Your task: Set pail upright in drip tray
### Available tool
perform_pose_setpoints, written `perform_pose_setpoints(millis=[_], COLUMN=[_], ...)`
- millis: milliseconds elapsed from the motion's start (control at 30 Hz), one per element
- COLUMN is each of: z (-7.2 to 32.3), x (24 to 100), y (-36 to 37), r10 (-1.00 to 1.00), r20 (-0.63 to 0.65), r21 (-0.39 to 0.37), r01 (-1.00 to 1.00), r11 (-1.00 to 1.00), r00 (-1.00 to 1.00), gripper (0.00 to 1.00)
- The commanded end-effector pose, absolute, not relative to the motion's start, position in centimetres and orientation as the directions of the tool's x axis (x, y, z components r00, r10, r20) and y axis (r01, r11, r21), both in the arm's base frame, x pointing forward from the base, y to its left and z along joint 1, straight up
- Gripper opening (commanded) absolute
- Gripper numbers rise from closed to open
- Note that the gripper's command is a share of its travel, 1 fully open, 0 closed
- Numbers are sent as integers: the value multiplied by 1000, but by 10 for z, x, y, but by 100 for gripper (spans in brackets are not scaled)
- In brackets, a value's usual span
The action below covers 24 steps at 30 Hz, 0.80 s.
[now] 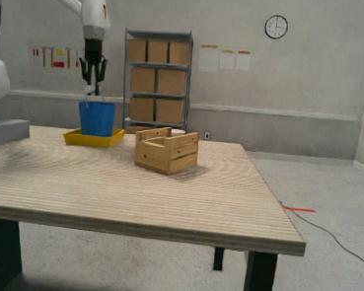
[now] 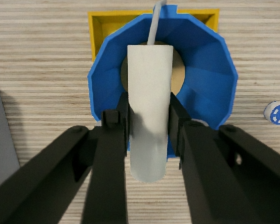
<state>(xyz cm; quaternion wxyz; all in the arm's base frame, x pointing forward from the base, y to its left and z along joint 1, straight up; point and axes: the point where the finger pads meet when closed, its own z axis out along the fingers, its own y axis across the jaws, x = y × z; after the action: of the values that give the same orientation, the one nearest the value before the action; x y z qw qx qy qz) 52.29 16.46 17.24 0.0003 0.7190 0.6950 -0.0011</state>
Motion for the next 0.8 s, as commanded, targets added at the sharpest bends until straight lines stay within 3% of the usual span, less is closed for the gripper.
perform_pose_setpoints(millis=[0, 433, 467, 767], z=[171, 171, 171, 171], x=[523, 523, 523, 523], y=[168, 168, 168, 168], r10=[999, 999, 999, 999], r20=[1, 1, 1, 1], r21=[3, 3, 3, 3], r01=[999, 999, 999, 999], r11=[-33, -33, -33, -33], r00=[33, 33, 33, 33], gripper=[10, 10, 100, 100])
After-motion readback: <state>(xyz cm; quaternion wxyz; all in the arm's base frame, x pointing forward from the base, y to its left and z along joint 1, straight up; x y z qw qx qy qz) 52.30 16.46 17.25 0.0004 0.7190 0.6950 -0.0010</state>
